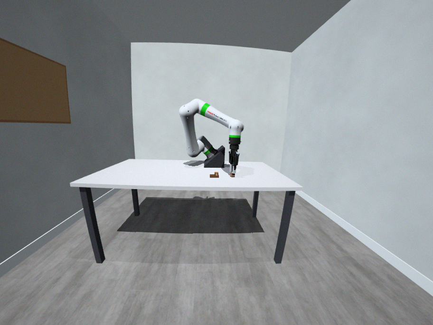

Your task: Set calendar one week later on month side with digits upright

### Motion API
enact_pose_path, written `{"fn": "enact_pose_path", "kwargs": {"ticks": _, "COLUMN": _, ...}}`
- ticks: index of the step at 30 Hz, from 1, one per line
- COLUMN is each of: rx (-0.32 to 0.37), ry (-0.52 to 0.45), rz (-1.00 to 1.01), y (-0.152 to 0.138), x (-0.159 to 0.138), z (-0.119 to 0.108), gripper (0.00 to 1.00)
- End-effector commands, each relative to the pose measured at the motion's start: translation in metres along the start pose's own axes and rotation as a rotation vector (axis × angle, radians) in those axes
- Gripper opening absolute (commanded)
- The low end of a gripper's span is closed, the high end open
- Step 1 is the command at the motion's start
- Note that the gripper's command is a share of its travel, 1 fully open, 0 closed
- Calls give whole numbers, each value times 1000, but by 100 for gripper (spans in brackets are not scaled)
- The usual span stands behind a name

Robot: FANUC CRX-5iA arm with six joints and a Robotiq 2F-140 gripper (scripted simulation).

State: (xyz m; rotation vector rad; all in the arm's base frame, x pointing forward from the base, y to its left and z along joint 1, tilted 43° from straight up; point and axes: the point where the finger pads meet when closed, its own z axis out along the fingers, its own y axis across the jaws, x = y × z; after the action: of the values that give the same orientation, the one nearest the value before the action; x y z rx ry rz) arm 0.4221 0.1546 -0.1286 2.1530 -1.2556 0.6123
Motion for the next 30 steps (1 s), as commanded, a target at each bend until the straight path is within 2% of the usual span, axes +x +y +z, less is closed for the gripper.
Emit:
{"fn": "enact_pose_path", "kwargs": {"ticks": 1, "rx": 0, "ry": 0, "rz": 0, "y": 0, "x": 0, "z": 0, "gripper": 28}}
{"fn": "enact_pose_path", "kwargs": {"ticks": 20, "rx": 0, "ry": 0, "rz": 0, "y": 0, "x": 0, "z": -39, "gripper": 28}}
{"fn": "enact_pose_path", "kwargs": {"ticks": 30, "rx": -1, "ry": 15, "rz": 0, "y": 0, "x": 0, "z": -42, "gripper": 28}}
